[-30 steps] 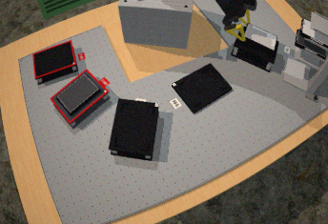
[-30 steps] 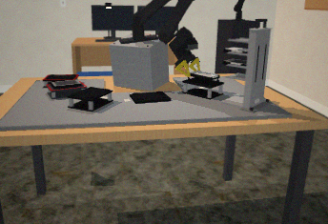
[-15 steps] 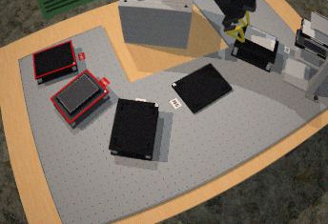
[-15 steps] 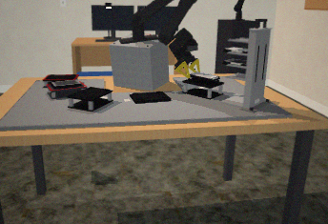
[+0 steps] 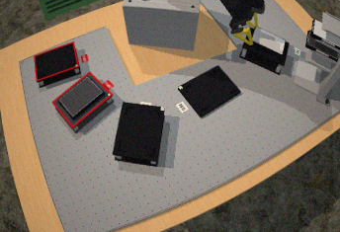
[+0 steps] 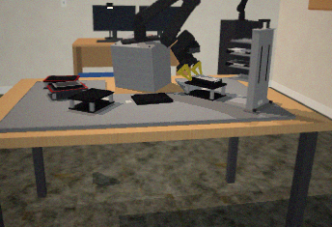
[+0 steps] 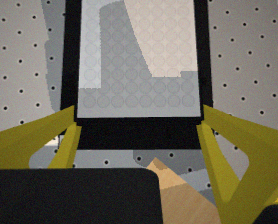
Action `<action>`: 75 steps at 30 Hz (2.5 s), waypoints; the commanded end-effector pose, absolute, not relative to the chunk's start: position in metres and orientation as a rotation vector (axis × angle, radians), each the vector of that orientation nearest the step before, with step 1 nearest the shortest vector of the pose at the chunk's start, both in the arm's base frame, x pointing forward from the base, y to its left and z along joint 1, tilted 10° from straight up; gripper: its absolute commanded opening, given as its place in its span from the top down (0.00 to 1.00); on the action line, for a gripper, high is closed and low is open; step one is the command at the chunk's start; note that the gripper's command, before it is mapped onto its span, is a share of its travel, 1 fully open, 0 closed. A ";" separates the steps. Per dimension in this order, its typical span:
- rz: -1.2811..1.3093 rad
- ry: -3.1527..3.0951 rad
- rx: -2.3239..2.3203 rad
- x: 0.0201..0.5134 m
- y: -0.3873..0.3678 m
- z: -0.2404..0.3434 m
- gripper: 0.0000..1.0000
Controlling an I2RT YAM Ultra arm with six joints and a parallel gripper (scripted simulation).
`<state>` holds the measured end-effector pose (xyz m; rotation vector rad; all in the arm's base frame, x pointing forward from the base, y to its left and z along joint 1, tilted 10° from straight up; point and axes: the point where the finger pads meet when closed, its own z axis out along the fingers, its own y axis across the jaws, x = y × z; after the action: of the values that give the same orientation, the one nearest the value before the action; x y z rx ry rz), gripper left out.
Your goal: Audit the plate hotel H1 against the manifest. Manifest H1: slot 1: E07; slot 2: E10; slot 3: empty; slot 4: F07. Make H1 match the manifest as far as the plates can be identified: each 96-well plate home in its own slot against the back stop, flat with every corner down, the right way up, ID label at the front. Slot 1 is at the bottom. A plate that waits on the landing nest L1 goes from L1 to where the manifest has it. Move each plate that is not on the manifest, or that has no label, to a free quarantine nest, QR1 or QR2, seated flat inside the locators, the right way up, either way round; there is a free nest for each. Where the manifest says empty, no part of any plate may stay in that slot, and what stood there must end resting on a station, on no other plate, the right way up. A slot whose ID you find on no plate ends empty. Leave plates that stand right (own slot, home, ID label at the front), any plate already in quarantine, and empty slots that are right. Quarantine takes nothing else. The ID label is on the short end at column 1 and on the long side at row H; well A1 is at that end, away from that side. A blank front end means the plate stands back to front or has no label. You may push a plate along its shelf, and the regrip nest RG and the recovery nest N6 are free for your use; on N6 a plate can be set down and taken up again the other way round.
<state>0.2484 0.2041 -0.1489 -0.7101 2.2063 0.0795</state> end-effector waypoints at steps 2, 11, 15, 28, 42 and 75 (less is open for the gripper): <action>0.107 2.164 -0.688 0.259 0.214 -0.145 0.14; 0.108 2.164 -0.690 0.259 0.213 -0.149 0.14; 0.105 2.163 -0.688 0.260 0.213 -0.151 0.14; 0.101 2.175 -0.696 0.255 0.210 -0.153 0.14; 0.101 2.175 -0.696 0.255 0.210 -0.153 0.07; 0.094 2.185 -0.705 0.246 0.207 -0.135 0.00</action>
<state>0.2513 0.2087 -0.1416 -0.7026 2.1810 0.0963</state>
